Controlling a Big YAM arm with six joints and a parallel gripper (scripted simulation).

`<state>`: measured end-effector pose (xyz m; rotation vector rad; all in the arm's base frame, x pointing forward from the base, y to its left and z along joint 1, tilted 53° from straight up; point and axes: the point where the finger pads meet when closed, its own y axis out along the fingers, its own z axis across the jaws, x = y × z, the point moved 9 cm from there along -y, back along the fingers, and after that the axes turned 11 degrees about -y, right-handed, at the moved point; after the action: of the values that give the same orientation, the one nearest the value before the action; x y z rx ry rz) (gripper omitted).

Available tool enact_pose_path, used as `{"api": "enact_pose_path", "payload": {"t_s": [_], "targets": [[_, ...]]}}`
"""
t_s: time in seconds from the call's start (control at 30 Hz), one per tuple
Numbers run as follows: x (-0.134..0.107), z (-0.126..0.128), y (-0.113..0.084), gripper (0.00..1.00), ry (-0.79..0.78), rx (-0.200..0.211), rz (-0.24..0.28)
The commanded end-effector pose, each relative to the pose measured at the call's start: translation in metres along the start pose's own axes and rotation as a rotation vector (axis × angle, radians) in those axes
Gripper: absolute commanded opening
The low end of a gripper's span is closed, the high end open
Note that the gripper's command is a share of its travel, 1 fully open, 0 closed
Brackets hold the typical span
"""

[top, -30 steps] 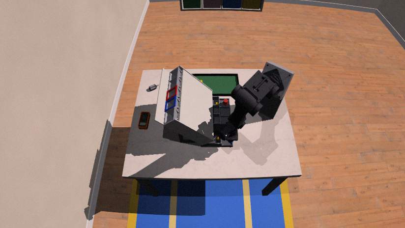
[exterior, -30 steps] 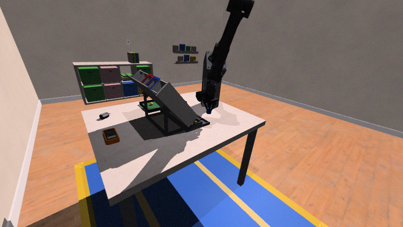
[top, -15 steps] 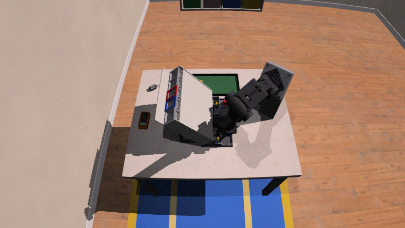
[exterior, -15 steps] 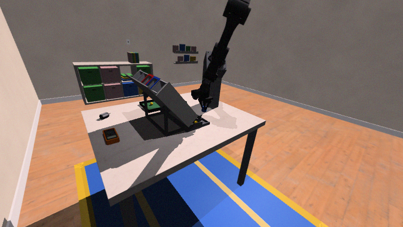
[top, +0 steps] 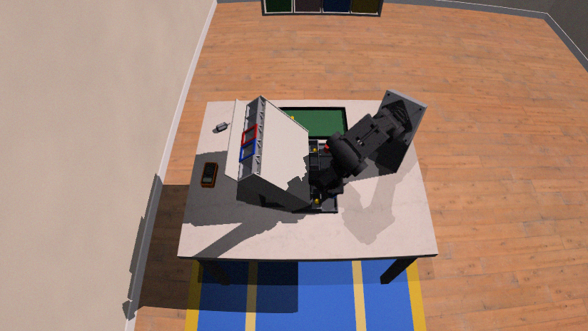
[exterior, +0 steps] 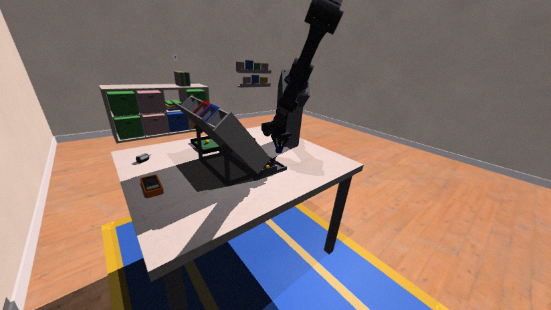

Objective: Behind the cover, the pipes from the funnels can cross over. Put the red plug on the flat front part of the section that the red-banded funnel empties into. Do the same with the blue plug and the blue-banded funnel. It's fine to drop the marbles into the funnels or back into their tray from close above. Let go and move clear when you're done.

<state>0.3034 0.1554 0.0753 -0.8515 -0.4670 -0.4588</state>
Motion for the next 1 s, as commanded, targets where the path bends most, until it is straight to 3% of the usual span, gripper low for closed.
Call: {"api": "enact_pose_path", "payload": {"t_s": [0.0, 0.47, 0.97], "targets": [[-0.002, -0.005, -0.007, 0.00, 0.004, -0.001, -0.014], [-0.002, -0.005, -0.006, 0.00, 0.004, -0.001, -0.012], [-0.001, 0.002, 0.013, 0.00, 0.002, 0.008, -0.002]]}}
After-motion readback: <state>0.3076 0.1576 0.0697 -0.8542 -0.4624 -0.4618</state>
